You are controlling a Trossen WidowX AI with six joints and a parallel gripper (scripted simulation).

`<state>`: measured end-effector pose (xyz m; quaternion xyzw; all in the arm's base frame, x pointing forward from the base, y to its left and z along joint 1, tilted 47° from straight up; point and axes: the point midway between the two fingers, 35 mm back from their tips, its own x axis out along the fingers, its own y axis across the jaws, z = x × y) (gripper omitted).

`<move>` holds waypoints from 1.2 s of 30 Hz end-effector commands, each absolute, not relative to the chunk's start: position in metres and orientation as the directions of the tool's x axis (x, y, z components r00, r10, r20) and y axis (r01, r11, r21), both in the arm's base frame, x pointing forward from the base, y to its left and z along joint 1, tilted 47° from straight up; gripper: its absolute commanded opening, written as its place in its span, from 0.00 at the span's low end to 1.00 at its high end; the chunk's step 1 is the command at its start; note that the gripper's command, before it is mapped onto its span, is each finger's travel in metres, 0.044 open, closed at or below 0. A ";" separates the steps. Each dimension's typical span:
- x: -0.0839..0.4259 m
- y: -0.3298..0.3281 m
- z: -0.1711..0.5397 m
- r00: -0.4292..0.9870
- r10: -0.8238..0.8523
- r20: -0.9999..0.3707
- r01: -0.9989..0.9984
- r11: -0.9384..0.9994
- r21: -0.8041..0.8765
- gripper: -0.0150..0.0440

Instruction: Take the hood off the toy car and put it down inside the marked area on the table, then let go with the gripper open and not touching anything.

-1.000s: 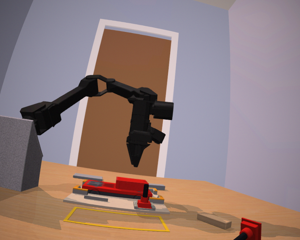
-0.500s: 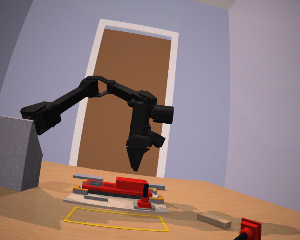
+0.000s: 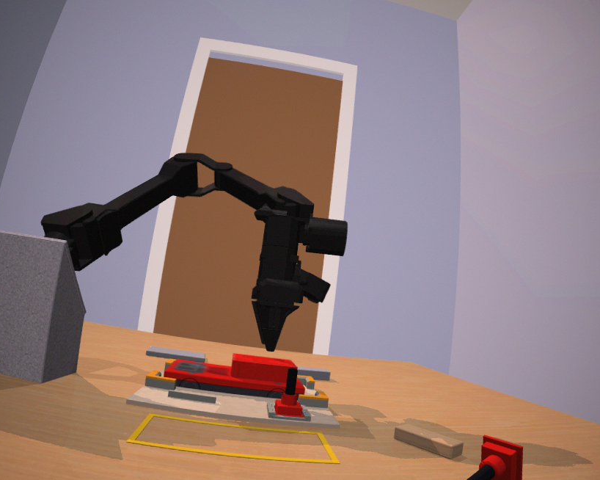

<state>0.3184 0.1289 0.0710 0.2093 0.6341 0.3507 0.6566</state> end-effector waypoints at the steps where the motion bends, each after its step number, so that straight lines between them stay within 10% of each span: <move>1: 0.316 0.132 0.067 -0.057 0.729 -0.683 -0.187 0.664 0.724 1.00; 36: 0.314 0.146 0.054 -0.057 0.730 -0.681 -0.187 0.662 0.726 1.00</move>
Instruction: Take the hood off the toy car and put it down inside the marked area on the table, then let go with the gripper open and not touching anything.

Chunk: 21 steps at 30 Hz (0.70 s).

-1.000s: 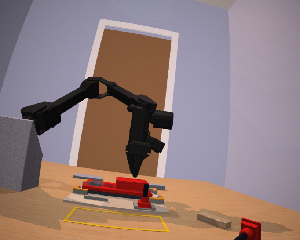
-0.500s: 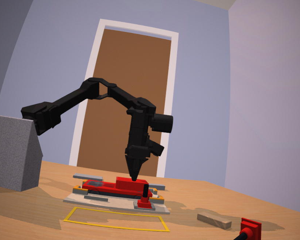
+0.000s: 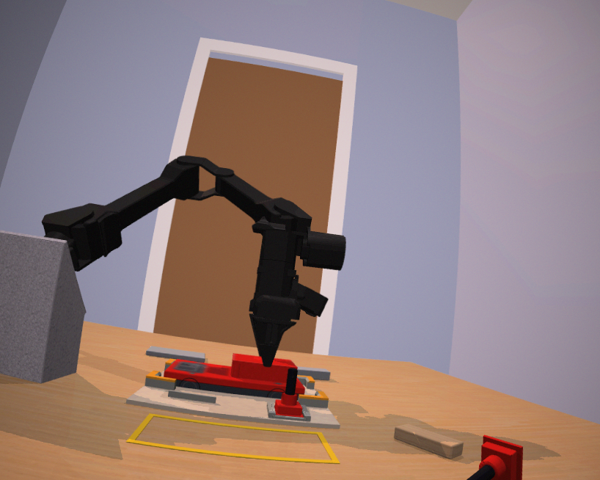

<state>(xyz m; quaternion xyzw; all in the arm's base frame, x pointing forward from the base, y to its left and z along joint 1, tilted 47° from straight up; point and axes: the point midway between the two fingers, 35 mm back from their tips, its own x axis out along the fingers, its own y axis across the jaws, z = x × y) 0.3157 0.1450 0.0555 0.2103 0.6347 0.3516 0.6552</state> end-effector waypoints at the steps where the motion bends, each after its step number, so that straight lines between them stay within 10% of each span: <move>1: 0.314 0.147 0.053 -0.057 0.730 -0.681 -0.187 0.662 0.726 1.00; 21: 0.313 0.154 0.047 -0.057 0.730 -0.681 -0.187 0.662 0.726 1.00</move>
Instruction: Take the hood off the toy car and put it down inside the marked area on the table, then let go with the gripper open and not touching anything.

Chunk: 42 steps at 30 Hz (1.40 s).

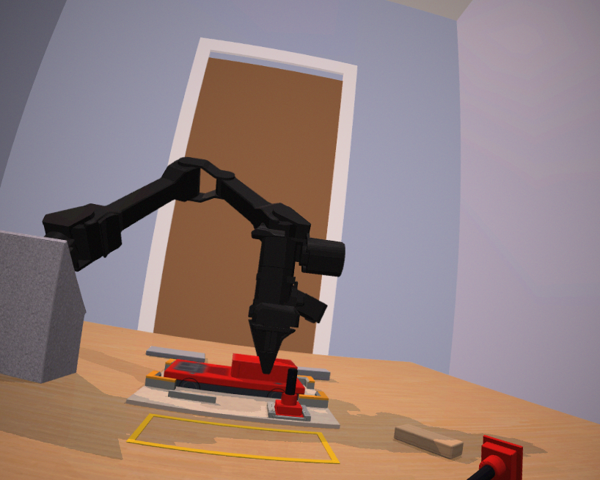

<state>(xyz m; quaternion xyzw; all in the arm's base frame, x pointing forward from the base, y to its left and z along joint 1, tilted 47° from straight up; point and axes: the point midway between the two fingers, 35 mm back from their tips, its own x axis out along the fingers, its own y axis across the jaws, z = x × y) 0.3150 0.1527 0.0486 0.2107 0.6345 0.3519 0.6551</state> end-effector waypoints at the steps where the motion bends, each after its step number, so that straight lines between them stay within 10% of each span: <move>1: 0.313 0.154 0.046 -0.057 0.730 -0.681 -0.187 0.662 0.726 1.00; 15: 0.315 0.153 0.048 -0.053 0.729 -0.683 -0.194 0.663 0.723 0.72; 26: 0.315 0.149 0.052 -0.053 0.728 -0.683 -0.194 0.664 0.722 0.25; 42: 0.316 0.142 0.058 -0.053 0.728 -0.684 -0.193 0.664 0.722 0.25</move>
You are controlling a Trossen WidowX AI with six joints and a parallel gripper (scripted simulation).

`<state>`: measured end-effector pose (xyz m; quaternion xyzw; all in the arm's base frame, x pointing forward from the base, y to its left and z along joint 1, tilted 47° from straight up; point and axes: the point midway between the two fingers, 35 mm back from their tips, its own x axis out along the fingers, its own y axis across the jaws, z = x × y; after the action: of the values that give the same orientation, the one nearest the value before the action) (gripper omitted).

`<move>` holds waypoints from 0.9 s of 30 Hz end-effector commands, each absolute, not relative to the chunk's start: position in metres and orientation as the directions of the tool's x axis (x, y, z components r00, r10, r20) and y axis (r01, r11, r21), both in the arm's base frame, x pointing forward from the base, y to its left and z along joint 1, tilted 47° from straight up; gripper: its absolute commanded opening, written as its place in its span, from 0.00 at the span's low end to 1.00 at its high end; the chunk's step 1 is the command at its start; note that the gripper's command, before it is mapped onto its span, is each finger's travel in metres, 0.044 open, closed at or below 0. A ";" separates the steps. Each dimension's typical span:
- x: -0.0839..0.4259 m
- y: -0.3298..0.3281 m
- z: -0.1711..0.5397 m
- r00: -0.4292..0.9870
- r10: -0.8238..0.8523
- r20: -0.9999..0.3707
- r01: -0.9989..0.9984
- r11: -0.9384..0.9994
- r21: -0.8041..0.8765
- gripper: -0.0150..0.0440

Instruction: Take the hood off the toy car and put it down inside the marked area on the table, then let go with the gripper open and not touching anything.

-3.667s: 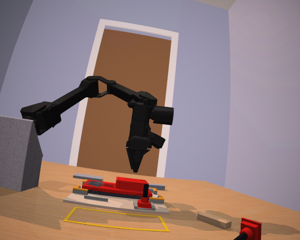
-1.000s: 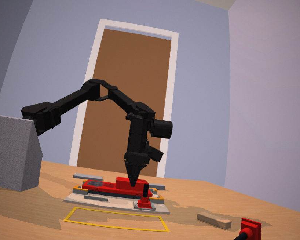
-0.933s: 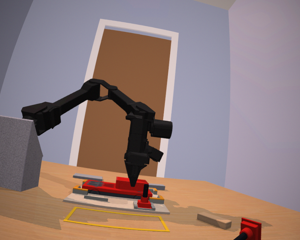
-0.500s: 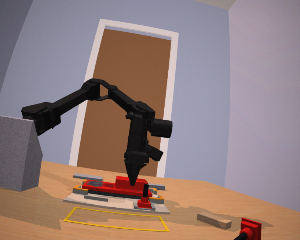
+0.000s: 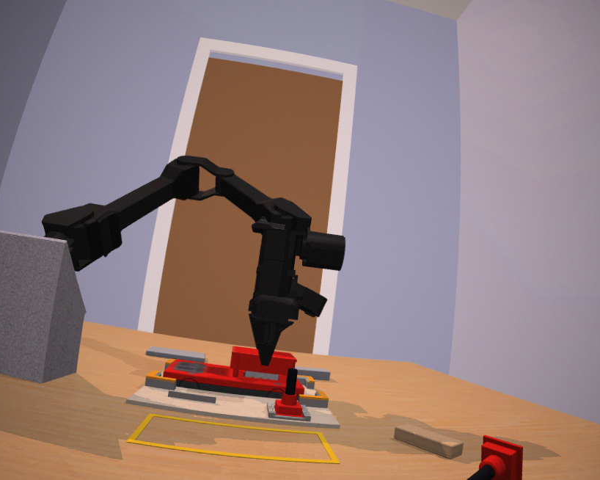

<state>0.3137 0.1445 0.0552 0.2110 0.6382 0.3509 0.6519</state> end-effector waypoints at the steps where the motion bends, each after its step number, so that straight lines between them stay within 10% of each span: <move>1: 0.316 0.141 0.059 -0.053 0.728 -0.684 -0.193 0.664 0.722 0.25; 27: 0.319 0.110 0.088 -0.053 0.726 -0.686 -0.193 0.666 0.720 0.25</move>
<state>0.3144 0.1214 0.0760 0.2119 0.6416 0.3514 0.6481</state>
